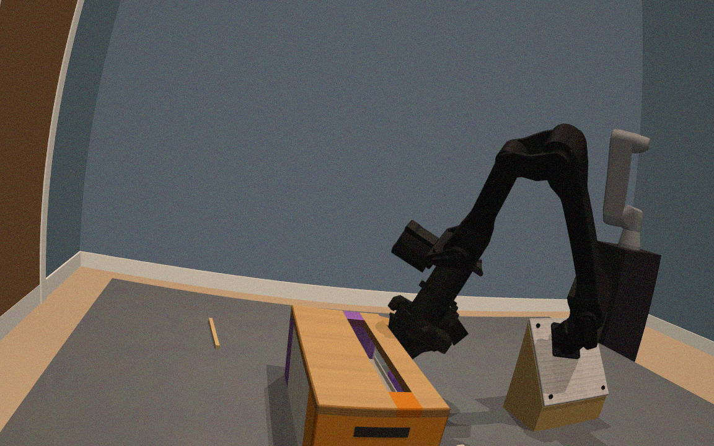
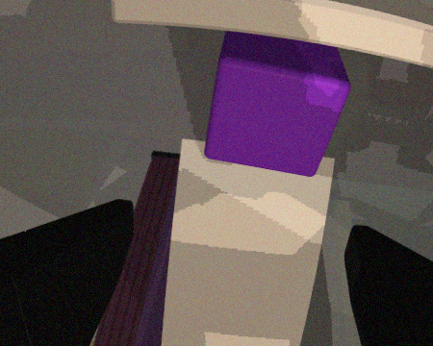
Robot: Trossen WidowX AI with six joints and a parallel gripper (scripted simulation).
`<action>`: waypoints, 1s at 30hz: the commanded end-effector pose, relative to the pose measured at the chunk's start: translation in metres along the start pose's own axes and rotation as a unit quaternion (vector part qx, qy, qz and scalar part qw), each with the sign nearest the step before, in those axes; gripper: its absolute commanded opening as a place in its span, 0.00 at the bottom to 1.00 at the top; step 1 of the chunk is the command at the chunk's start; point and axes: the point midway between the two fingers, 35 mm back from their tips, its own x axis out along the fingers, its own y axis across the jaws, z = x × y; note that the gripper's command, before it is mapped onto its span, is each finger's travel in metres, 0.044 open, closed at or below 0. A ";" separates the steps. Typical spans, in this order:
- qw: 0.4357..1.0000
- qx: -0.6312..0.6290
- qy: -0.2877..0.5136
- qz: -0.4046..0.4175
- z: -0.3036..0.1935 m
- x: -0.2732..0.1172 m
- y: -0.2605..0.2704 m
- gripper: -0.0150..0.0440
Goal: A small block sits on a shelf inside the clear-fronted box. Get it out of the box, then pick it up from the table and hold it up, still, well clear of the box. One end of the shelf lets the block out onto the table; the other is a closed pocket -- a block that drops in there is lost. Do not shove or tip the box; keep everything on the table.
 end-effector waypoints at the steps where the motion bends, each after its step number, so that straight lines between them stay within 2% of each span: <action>1: 1.000 0.006 -0.003 -0.004 0.007 0.008 -0.001 0.74; 24: 1.000 0.006 -0.002 -0.007 0.023 0.037 -0.004 0.74; 30: 1.000 0.006 -0.002 -0.007 0.023 0.037 -0.004 0.47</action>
